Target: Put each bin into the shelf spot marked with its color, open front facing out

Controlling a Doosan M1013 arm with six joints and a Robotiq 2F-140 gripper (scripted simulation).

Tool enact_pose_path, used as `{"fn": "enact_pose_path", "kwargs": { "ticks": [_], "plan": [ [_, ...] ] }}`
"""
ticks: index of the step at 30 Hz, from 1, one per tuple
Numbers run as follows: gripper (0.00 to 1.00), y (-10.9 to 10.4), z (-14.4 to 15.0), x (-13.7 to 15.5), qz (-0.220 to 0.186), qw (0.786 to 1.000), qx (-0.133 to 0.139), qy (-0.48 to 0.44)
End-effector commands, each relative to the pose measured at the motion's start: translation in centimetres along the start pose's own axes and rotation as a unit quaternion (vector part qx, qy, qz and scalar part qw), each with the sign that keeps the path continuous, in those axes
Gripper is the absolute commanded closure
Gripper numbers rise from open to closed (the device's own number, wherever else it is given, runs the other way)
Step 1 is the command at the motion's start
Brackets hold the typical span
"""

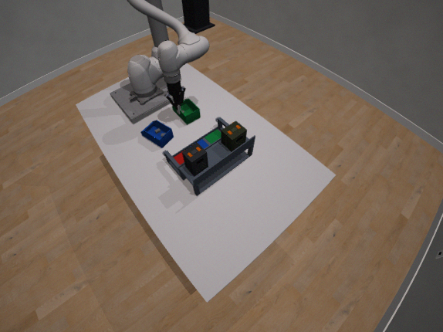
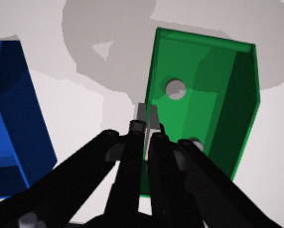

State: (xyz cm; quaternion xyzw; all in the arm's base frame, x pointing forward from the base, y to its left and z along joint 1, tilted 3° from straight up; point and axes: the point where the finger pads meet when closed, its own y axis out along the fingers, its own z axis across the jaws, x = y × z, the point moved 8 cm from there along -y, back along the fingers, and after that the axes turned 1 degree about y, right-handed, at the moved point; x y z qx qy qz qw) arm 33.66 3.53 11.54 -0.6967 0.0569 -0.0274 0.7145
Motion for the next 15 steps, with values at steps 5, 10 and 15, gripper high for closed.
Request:
{"fn": "enact_pose_path", "kwargs": {
  "ticks": [5, 10, 15],
  "plan": [
    [0.9, -0.3, 0.0, 0.0, 0.0, 1.0, 0.0, 0.0],
    [0.9, -0.7, 0.0, 0.0, 0.0, 1.0, 0.0, 0.0],
    [0.9, -1.1, 0.0, 0.0, 0.0, 1.0, 0.0, 0.0]
  ]
}}
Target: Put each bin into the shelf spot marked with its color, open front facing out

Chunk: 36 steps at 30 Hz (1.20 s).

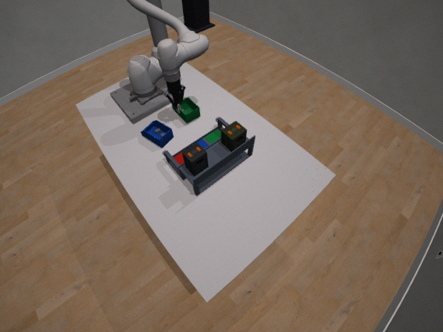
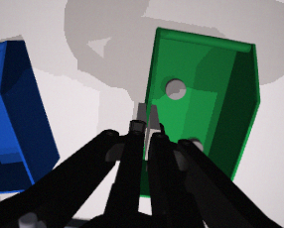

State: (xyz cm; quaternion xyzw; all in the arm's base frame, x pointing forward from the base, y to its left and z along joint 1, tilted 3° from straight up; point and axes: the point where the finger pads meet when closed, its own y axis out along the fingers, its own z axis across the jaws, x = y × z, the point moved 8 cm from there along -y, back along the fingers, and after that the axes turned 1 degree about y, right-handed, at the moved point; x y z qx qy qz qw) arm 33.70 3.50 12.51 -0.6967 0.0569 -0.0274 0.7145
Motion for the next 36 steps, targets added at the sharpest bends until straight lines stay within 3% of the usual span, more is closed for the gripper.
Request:
{"fn": "enact_pose_path", "kwargs": {
  "ticks": [1, 36],
  "plan": [
    [0.9, -0.1, 0.0, 0.0, 0.0, 1.0, 0.0, 0.0],
    [0.9, -3.6, 0.0, 0.0, 0.0, 1.0, 0.0, 0.0]
  ]
}}
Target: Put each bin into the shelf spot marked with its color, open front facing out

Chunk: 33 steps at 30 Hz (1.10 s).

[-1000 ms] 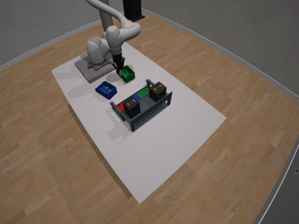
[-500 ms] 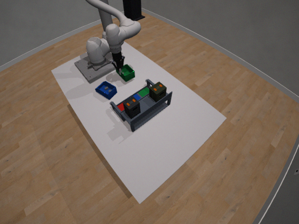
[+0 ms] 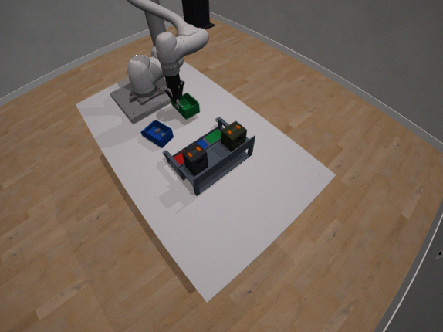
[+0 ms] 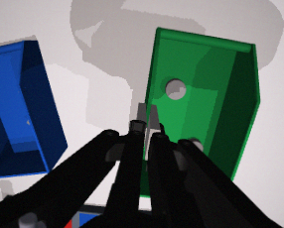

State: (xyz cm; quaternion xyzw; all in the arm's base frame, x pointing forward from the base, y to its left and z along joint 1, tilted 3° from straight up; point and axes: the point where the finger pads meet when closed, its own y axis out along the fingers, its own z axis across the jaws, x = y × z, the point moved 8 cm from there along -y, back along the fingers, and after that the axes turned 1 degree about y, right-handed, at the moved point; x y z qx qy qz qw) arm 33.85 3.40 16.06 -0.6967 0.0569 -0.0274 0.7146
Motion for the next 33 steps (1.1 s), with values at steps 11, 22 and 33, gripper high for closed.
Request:
{"fn": "enact_pose_path", "kwargs": {
  "ticks": [11, 22, 33],
  "plan": [
    [0.9, -1.4, 0.0, 0.0, 0.0, 1.0, 0.0, 0.0],
    [0.9, -2.3, 0.0, 0.0, 0.0, 1.0, 0.0, 0.0],
    [0.9, -3.0, 0.0, 0.0, 0.0, 1.0, 0.0, 0.0]
  ]
}}
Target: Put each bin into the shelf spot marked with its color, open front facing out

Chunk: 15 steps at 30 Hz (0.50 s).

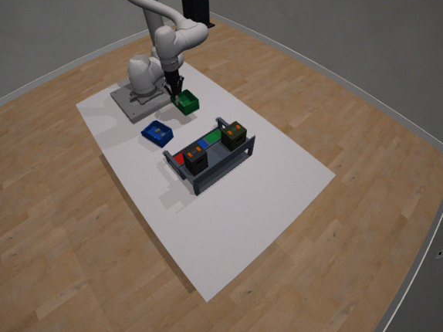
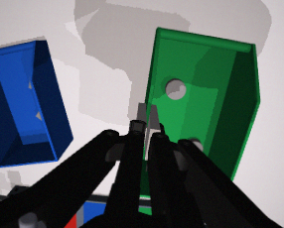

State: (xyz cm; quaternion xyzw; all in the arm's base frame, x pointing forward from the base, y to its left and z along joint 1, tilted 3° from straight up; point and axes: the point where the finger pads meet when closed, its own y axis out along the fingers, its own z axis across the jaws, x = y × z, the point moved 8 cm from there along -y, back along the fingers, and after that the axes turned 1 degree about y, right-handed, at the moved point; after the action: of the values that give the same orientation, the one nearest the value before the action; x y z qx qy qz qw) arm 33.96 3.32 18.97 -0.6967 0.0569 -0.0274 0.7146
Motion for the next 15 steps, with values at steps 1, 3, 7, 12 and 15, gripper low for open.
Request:
{"fn": "enact_pose_path", "kwargs": {
  "ticks": [1, 3, 7, 12, 15],
  "plan": [
    [0.9, -0.05, 0.0, 0.0, 0.0, 1.0, 0.0, 0.0],
    [0.9, -0.15, 0.0, 0.0, 0.0, 1.0, 0.0, 0.0],
    [0.9, -0.32, 0.0, 0.0, 0.0, 1.0, 0.0, 0.0],
    [0.9, -0.46, 0.0, 0.0, 0.0, 1.0, 0.0, 0.0],
    [0.9, -0.51, 0.0, 0.0, 0.0, 1.0, 0.0, 0.0]
  ]
}}
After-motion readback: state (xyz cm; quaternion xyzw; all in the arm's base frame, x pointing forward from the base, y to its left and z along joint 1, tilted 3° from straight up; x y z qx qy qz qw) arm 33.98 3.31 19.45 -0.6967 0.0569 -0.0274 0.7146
